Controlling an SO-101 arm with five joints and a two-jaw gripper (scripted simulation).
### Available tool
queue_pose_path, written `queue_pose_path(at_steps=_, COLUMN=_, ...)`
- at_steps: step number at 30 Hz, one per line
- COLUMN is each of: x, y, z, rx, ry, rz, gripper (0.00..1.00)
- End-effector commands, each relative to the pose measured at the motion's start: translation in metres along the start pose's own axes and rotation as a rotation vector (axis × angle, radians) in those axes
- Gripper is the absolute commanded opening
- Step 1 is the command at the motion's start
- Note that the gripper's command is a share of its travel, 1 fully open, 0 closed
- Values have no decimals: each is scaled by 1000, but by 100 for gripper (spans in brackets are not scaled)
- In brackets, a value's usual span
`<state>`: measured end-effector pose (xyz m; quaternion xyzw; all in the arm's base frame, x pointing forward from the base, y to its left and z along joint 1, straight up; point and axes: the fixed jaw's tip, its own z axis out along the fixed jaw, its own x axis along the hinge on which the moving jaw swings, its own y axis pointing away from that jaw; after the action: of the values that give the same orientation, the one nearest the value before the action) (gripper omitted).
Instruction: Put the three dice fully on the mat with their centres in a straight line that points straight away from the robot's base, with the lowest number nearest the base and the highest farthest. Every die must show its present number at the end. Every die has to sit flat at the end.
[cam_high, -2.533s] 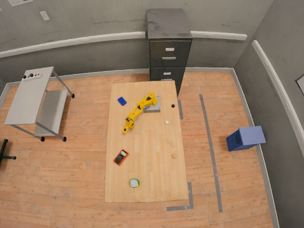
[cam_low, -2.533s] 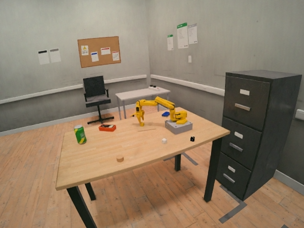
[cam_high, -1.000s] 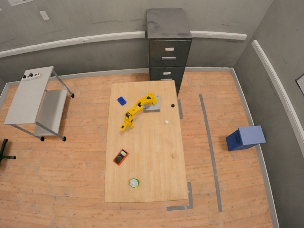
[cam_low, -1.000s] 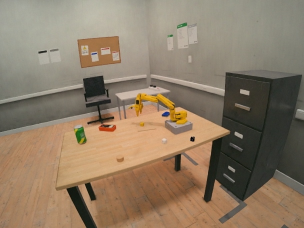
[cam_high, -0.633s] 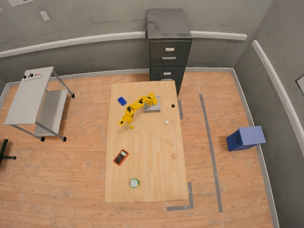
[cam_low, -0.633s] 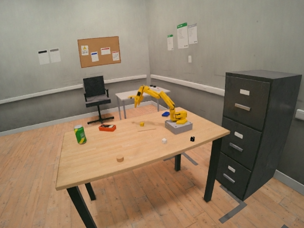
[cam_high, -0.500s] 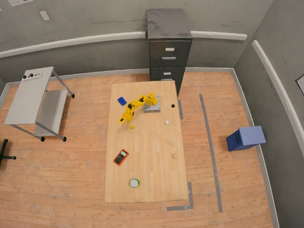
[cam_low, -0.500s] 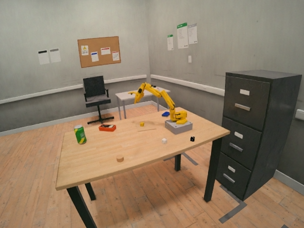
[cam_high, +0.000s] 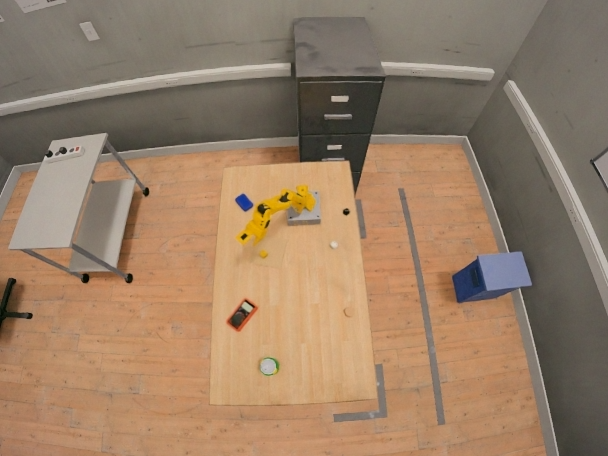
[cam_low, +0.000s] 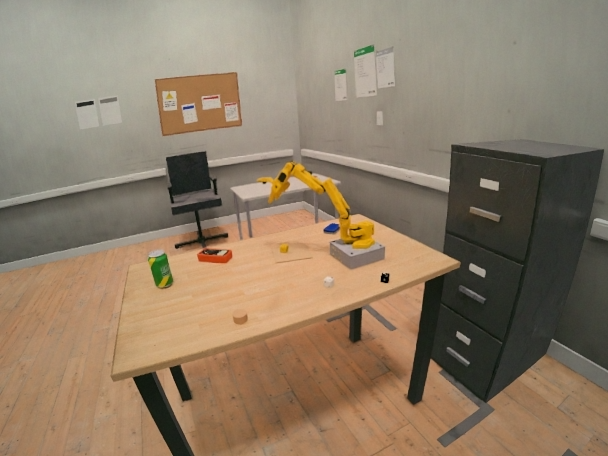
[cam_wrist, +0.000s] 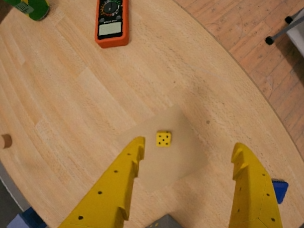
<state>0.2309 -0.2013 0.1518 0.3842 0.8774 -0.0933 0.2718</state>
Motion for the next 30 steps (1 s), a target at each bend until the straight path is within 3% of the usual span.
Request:
queue_pose_path(at_steps=1, x=0, y=9, z=-7, rx=-18, ry=-12, rz=-28, gripper=31)
queue_pose_path(at_steps=7, x=14, y=40, z=-9, rx=-72, ry=38, rz=-120, gripper=31)
queue_pose_path(at_steps=9, x=14, y=40, z=-9, rx=-72, ry=38, rz=-120, gripper=31)
queue_pose_path(at_steps=15, x=36, y=89, z=-15, rx=-165, ry=73, rz=-279, gripper=31)
queue_pose_path(at_steps=24, x=102, y=171, z=-41, rx=-352, ry=109, rz=-600, gripper=31)
queue_pose_path(at_steps=26, x=102, y=171, z=-41, rx=-352, ry=109, rz=-600, gripper=31)
queue_pose_path(at_steps=30, x=140, y=197, z=-57, rx=-437, ry=124, rz=-751, gripper=31)
